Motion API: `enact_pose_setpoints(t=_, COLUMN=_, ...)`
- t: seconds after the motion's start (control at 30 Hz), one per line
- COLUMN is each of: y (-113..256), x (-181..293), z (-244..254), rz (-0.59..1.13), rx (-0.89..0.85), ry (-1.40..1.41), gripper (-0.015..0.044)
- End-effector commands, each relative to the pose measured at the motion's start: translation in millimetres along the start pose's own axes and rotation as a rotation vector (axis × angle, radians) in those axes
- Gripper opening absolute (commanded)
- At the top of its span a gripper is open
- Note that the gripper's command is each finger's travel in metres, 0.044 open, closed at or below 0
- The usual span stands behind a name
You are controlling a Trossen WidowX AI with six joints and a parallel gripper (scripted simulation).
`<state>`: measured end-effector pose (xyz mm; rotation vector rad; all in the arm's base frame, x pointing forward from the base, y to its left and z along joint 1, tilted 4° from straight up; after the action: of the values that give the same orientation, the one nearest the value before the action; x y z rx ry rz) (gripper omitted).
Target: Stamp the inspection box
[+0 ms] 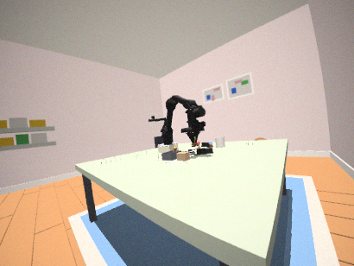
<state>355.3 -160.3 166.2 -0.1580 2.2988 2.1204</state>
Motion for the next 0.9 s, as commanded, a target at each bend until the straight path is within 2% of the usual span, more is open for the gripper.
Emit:
enact_pose_setpoints(t=0.0, y=2.5, x=-0.3, z=-0.2, rz=0.000, rx=0.004, ry=-0.003, gripper=0.0000)
enact_pose_setpoints(t=0.87, y=9.3, x=64.8, z=48.0, rz=0.005, rx=0.001, ry=-0.003, gripper=0.0000)
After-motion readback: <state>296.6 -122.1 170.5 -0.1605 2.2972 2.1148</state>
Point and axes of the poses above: the point midway between the two fingers, 35 mm back from their tips, its own y axis back along the fingers, its own z axis across the jaws, x = y × z, the point moved 8 cm from there along y, back along the fingers, and after that the axes turned 11 degrees about y, right-handed, at the moved point
